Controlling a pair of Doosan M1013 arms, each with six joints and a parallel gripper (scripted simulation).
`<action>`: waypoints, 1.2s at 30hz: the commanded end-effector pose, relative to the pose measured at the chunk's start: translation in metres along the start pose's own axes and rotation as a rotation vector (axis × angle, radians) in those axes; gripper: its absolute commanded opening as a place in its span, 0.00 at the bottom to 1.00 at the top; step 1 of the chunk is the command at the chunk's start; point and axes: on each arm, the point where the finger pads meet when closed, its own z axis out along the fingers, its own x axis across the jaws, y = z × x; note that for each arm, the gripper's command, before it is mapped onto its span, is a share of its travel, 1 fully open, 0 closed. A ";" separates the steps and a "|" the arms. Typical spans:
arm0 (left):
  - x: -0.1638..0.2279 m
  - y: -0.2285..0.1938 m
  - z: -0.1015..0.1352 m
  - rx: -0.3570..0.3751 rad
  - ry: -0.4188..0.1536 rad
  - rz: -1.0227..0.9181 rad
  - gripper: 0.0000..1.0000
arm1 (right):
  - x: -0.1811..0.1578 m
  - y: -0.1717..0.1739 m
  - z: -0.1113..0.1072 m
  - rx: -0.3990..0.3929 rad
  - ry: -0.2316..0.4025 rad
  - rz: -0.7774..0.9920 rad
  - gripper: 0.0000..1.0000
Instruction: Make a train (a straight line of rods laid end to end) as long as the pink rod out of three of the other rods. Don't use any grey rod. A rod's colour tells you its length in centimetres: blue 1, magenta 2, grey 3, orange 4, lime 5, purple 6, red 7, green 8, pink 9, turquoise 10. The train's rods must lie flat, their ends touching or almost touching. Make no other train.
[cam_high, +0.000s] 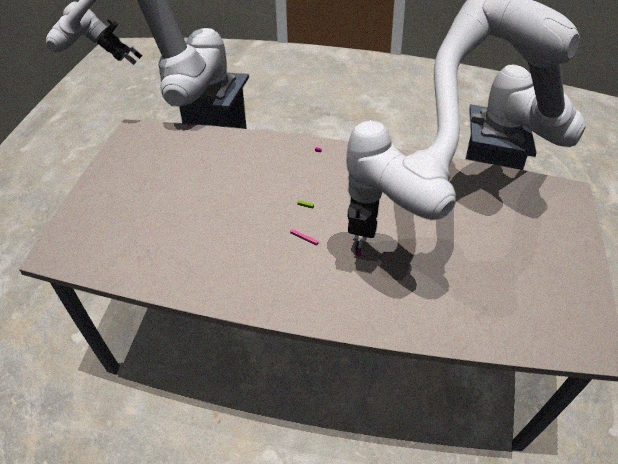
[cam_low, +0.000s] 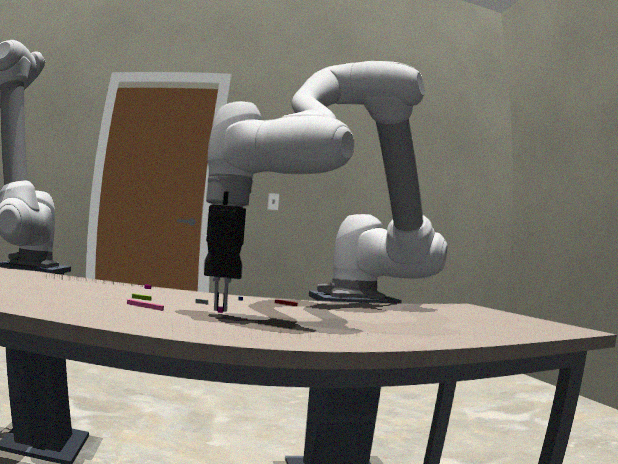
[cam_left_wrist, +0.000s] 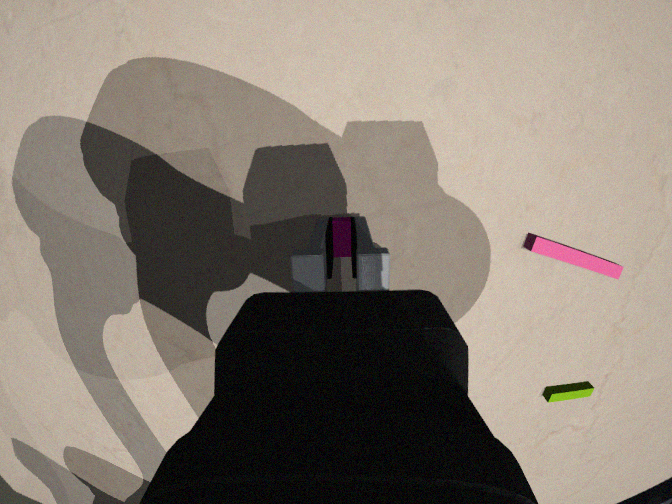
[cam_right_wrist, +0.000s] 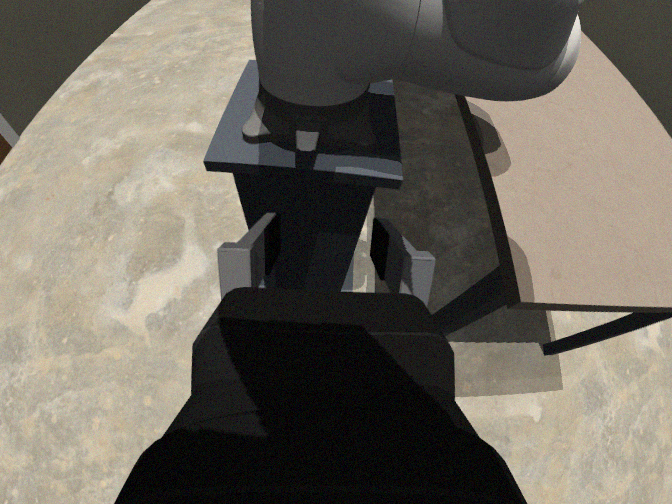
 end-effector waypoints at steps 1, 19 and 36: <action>0.000 -0.001 -0.002 0.002 0.001 0.000 0.24 | 0.000 0.000 -0.001 -0.001 0.000 0.000 1.00; 0.000 -0.001 0.004 0.002 0.001 0.000 0.24 | 0.000 0.000 -0.001 -0.001 0.000 0.000 1.00; 0.000 -0.001 0.010 0.002 0.001 0.000 0.24 | 0.000 0.000 -0.001 -0.001 0.000 0.000 1.00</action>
